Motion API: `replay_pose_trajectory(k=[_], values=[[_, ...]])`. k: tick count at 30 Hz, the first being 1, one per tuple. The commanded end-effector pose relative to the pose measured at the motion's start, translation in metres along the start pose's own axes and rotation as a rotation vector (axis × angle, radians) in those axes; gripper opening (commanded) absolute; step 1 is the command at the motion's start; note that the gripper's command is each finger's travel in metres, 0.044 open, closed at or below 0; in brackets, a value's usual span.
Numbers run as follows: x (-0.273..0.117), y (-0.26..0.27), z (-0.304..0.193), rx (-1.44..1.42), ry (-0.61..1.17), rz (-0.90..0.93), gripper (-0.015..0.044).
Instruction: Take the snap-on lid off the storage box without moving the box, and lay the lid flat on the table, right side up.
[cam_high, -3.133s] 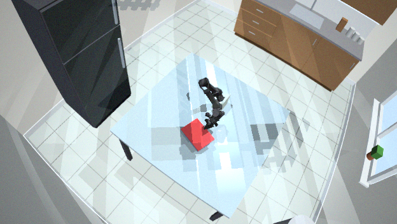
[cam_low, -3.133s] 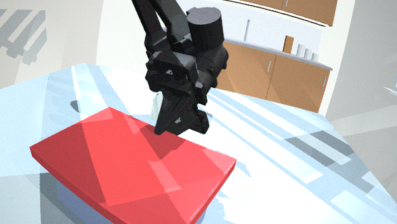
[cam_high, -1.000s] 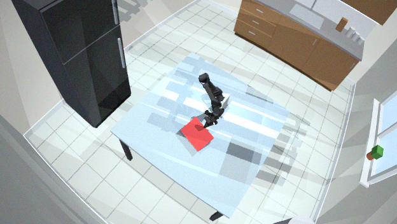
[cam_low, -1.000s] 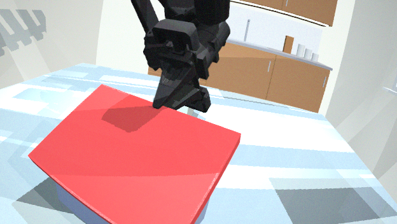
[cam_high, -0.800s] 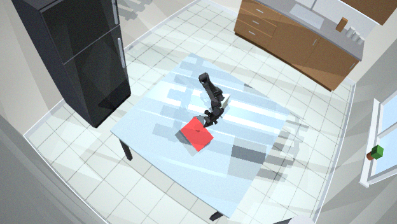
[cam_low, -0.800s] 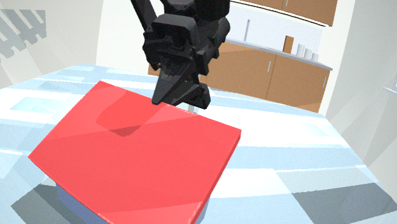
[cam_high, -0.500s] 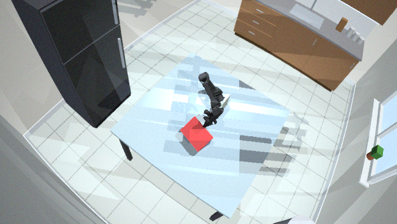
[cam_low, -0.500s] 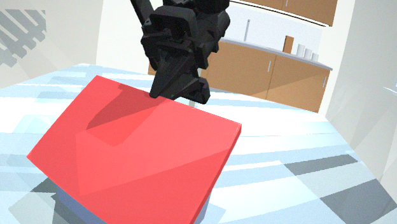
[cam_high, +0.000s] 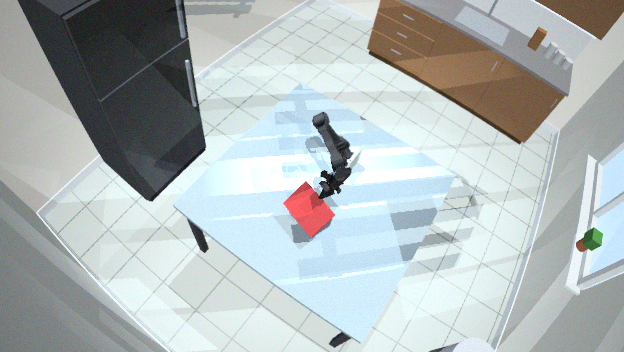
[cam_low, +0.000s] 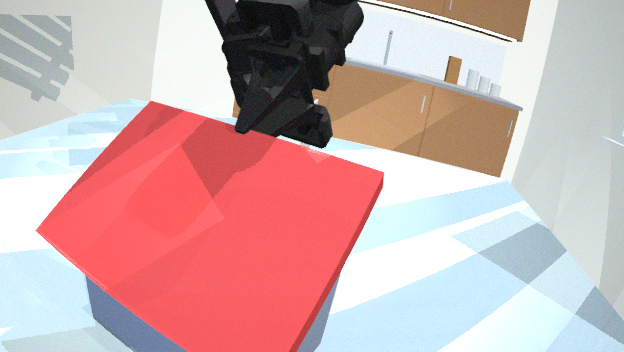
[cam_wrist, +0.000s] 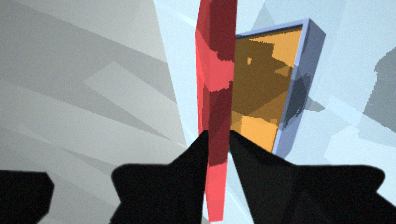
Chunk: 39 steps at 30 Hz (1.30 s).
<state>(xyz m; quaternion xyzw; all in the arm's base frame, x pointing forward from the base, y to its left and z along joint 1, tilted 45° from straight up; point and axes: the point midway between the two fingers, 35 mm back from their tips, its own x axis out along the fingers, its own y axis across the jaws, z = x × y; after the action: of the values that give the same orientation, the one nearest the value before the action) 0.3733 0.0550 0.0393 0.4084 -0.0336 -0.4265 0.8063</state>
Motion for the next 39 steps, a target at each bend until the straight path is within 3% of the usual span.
replay_pose_trajectory(k=[1, 39], values=[[-0.006, 0.008, 0.000, 0.011, -0.001, 0.009, 0.0000], [-0.027, 0.030, 0.013, 0.011, 0.000, 0.008, 0.0000]])
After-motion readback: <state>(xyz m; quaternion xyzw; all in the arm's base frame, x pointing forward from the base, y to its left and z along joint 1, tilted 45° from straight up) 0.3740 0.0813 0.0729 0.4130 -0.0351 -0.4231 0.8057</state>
